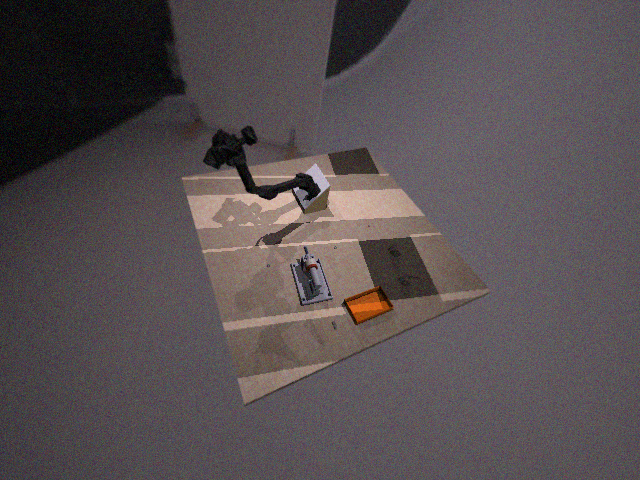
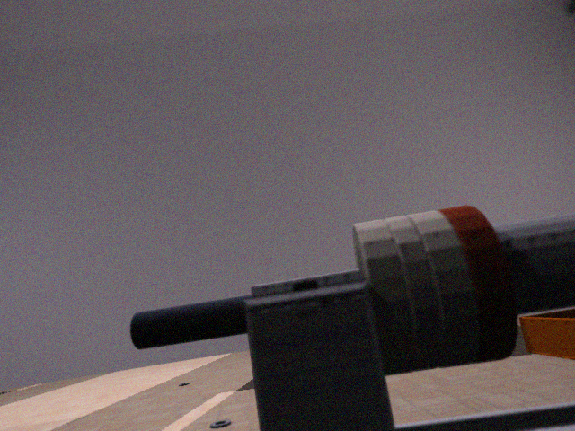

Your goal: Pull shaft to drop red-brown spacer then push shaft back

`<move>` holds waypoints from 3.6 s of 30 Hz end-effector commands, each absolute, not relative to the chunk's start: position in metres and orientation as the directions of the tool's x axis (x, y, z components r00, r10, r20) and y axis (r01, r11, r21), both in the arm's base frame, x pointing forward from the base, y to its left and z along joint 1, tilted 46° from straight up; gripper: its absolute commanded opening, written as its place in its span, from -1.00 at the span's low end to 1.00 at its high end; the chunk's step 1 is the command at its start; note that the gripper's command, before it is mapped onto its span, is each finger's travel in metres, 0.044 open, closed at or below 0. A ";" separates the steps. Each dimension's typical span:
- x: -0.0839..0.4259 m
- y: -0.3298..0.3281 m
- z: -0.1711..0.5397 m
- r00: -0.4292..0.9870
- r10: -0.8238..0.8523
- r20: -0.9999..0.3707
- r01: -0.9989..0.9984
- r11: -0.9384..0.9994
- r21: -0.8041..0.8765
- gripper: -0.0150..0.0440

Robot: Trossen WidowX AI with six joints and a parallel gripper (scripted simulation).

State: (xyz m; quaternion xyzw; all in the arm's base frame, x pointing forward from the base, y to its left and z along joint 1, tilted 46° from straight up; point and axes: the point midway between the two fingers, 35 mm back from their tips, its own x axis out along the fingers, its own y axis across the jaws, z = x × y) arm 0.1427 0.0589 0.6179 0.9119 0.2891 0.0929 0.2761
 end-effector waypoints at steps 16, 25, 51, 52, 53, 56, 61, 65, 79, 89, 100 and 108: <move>0.142 0.118 0.597 0.950 0.175 0.259 -0.053 -0.727 0.684 1.00; 0.194 0.145 0.548 0.949 0.031 0.314 -0.230 -0.612 0.757 1.00; 0.352 -0.020 0.261 0.910 -0.396 -0.126 -0.113 -0.528 0.842 1.00; 0.351 -0.030 0.248 0.897 -0.413 -0.154 -0.106 -0.542 0.834 1.00; 0.349 -0.041 0.235 0.884 -0.431 -0.183 -0.100 -0.557 0.825 1.00; 0.338 -0.072 0.197 0.834 -0.479 -0.273 -0.091 -0.608 0.789 1.00; 0.309 -0.109 0.144 0.749 -0.531 -0.396 -0.103 -0.684 0.722 1.00; 0.303 -0.111 0.138 0.741 -0.534 -0.406 -0.106 -0.691 0.716 1.00; 0.301 -0.110 0.137 0.741 -0.534 -0.406 -0.105 -0.691 0.716 1.00; 0.301 -0.110 0.137 0.741 -0.534 -0.406 -0.105 -0.691 0.716 1.00; 0.306 -0.110 0.138 0.741 -0.534 -0.406 -0.106 -0.691 0.715 1.00; 0.307 -0.110 0.138 0.741 -0.534 -0.406 -0.106 -0.691 0.715 1.00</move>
